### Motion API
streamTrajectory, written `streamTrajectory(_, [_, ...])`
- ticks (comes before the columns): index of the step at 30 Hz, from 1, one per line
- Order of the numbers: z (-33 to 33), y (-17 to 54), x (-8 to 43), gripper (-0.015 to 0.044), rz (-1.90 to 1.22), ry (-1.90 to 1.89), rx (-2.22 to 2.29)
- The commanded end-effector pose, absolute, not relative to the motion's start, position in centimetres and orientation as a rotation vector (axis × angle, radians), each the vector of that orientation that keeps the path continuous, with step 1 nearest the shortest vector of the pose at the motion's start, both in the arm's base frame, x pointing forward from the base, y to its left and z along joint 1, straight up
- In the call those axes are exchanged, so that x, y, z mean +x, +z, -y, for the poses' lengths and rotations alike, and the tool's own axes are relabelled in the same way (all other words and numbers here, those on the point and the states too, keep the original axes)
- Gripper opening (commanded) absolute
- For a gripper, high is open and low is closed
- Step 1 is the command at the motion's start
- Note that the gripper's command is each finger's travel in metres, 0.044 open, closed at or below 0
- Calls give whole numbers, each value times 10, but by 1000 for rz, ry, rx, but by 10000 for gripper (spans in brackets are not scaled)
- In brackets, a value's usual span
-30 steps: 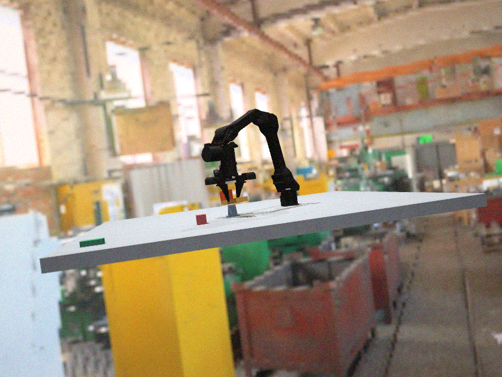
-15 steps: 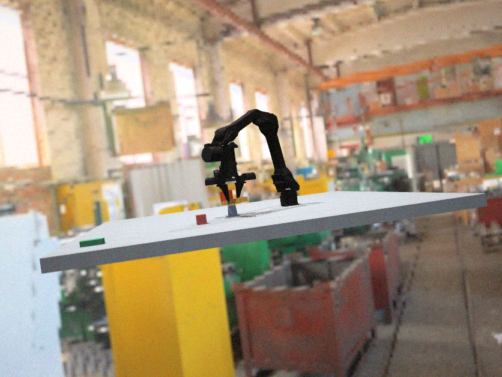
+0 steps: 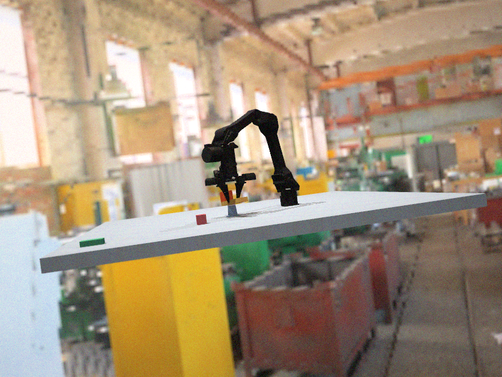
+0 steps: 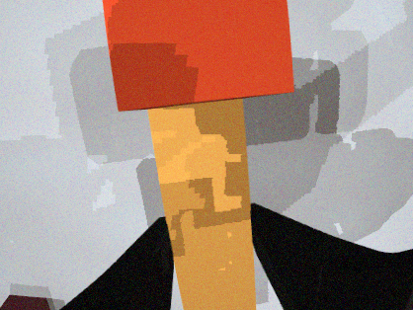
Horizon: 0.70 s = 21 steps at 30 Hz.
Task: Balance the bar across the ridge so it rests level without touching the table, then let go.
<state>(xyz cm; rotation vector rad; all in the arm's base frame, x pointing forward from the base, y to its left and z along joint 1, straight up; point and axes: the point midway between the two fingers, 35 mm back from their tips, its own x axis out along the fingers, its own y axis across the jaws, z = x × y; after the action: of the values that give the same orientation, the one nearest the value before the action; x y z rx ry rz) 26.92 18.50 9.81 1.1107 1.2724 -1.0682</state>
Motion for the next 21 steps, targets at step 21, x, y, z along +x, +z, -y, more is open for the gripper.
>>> streamTrajectory(21, [-185,96,269,0,-1271,-1071,1115])
